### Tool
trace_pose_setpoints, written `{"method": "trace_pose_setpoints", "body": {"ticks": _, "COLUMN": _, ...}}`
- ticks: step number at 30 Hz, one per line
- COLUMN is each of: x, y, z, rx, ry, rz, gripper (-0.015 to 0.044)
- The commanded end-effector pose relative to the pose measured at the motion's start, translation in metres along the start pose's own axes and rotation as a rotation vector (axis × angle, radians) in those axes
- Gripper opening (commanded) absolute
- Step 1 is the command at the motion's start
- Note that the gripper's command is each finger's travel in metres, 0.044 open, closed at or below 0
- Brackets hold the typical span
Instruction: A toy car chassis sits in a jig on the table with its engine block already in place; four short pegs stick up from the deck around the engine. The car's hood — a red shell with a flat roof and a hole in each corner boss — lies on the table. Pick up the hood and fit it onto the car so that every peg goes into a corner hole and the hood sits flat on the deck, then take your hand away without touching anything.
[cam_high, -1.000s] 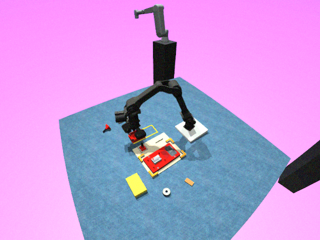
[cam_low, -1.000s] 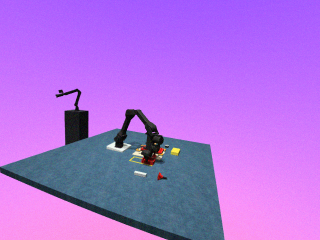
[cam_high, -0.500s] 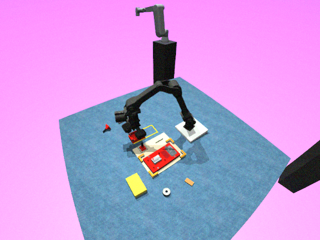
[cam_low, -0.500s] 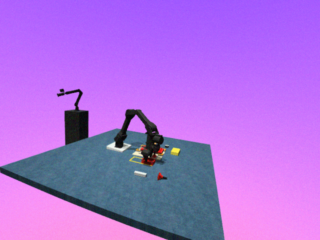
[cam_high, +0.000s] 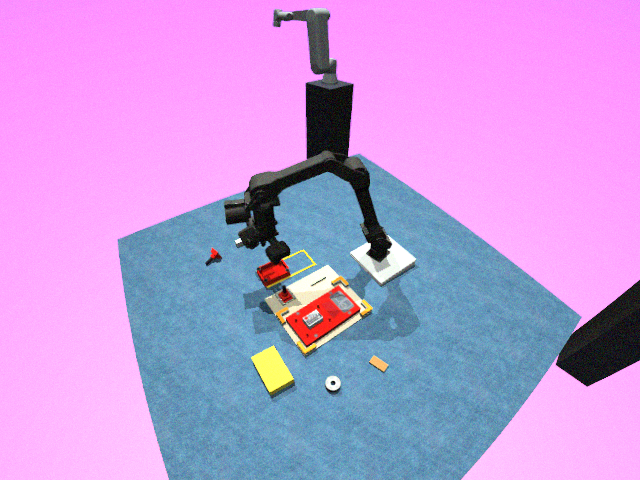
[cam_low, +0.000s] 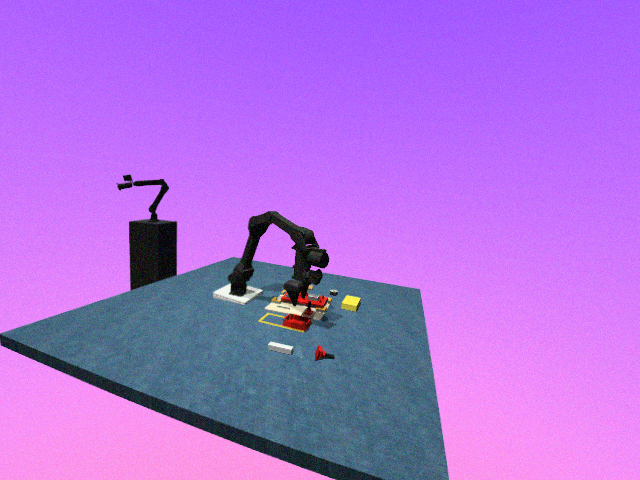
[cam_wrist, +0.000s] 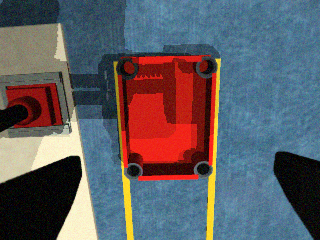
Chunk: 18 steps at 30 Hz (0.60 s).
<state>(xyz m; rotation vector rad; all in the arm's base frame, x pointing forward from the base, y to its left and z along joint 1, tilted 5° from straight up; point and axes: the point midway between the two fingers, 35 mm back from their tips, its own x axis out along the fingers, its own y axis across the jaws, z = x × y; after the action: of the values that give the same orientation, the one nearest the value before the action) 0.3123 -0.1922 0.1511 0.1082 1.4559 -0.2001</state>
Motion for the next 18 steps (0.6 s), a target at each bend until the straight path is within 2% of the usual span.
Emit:
{"method": "trace_pose_setpoints", "body": {"ticks": 1, "x": 0.002, "y": 0.0, "z": 0.0, "rx": 0.0, "ry": 0.005, "rz": 0.002, "gripper": 0.044}}
{"method": "trace_pose_setpoints", "body": {"ticks": 10, "x": 0.004, "y": 0.0, "z": 0.0, "rx": 0.004, "ry": -0.013, "rz": 0.004, "gripper": 0.044}}
{"method": "trace_pose_setpoints", "body": {"ticks": 18, "x": 0.02, "y": -0.006, "z": 0.008, "rx": 0.049, "ry": -0.219, "rz": 0.026, "gripper": 0.044}}
